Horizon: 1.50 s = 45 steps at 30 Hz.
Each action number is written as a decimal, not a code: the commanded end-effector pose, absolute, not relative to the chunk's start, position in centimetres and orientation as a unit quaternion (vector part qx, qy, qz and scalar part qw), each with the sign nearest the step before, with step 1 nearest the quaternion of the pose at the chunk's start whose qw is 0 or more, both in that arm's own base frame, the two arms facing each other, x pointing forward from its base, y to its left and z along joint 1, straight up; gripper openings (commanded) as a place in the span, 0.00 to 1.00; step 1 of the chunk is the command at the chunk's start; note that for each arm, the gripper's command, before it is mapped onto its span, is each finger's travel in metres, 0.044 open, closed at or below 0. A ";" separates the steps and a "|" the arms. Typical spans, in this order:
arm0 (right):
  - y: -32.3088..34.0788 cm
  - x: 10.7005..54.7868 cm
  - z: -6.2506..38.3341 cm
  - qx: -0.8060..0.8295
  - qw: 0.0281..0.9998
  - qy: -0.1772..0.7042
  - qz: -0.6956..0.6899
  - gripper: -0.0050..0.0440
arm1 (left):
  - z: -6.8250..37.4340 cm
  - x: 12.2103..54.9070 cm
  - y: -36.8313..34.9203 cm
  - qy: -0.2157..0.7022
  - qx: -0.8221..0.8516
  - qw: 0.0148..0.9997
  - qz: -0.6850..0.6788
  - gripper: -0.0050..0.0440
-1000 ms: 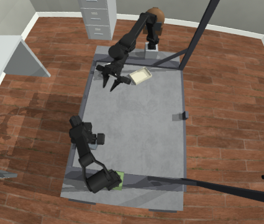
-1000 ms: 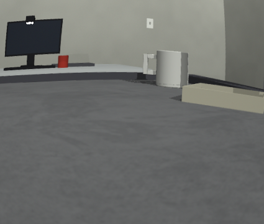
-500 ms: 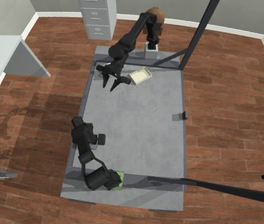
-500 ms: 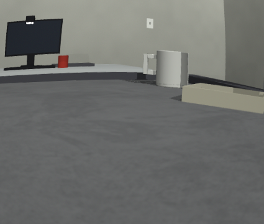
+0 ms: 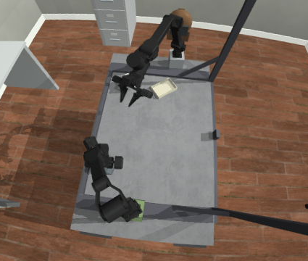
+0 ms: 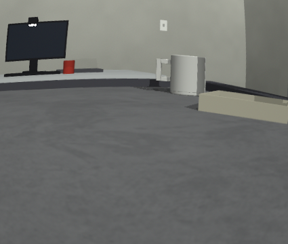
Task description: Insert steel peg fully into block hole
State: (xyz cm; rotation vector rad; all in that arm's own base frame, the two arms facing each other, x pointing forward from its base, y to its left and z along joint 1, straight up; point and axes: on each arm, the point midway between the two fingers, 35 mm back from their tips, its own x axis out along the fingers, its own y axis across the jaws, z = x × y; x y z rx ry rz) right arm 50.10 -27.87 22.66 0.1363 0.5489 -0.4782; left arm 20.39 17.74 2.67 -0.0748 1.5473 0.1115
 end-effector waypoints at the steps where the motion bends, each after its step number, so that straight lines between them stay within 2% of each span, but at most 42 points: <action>1: -27.8 50.0 24.8 0.062 0.938 0.249 -0.235 0.51 | 1.3 20.1 17.8 0.698 -0.038 0.714 0.046 0.00; 24: -27.8 50.0 24.8 0.062 0.938 0.249 -0.235 0.51 | 2.8 20.4 17.9 0.674 -0.030 0.736 0.054 0.00; 25: -27.8 50.0 24.8 0.062 0.938 0.249 -0.235 0.51 | 2.8 20.4 17.9 0.674 -0.030 0.736 0.054 0.15; 31: -27.8 50.0 24.8 0.062 0.938 0.249 -0.235 0.51 | 2.8 20.4 17.9 0.674 -0.030 0.736 0.054 0.44; 32: -27.8 50.0 24.8 0.062 0.938 0.249 -0.235 0.51 | 2.8 20.4 17.9 0.674 -0.030 0.736 0.054 0.47; 40: -27.8 50.0 24.8 0.062 0.938 0.249 -0.235 0.51 | 2.9 20.4 17.9 0.674 -0.031 0.736 0.053 0.47; 45: -27.8 50.0 24.8 0.062 0.938 0.249 -0.235 0.51 | 4.8 20.6 18.2 0.668 -0.025 0.741 0.058 0.47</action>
